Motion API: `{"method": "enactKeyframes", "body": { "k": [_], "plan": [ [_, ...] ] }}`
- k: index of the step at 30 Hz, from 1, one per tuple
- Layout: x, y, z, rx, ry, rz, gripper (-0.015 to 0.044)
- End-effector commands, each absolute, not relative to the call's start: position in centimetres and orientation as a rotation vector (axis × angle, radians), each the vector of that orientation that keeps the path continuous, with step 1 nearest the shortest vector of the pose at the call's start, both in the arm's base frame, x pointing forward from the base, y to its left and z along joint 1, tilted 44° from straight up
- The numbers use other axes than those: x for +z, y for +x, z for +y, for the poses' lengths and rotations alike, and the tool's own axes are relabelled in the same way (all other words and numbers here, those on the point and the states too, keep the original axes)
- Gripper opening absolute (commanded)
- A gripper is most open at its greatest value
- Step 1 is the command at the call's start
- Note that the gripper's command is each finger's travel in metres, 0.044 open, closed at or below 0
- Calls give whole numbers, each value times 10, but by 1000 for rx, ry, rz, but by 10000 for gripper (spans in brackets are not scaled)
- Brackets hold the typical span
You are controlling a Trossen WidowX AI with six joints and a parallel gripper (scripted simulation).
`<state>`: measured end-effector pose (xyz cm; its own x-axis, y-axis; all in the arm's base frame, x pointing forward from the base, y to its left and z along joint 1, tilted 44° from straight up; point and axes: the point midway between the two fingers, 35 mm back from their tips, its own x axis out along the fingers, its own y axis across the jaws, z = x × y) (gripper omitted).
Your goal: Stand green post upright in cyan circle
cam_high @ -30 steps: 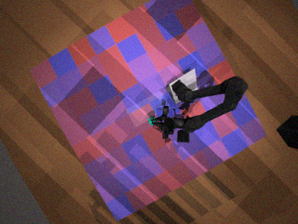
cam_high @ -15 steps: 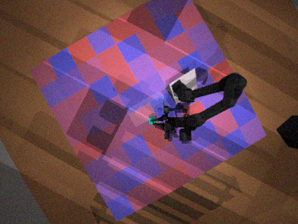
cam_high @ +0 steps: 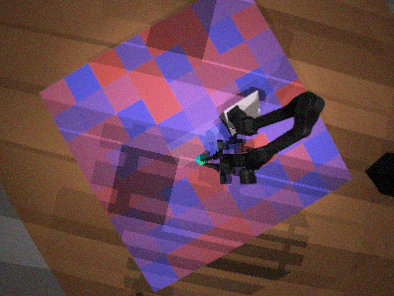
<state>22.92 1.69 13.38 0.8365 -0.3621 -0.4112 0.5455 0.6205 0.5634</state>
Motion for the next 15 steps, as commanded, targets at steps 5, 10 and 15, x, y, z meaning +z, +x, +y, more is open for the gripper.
{"method": "enactKeyframes", "body": {
  "k": [5, 10, 15],
  "plan": [
    [136, 226, 16, -526, 780, 210, 23],
    [137, 224, 16, -523, 803, 181, 23],
    [137, 224, 16, -523, 804, 180, 23]
  ]
}}
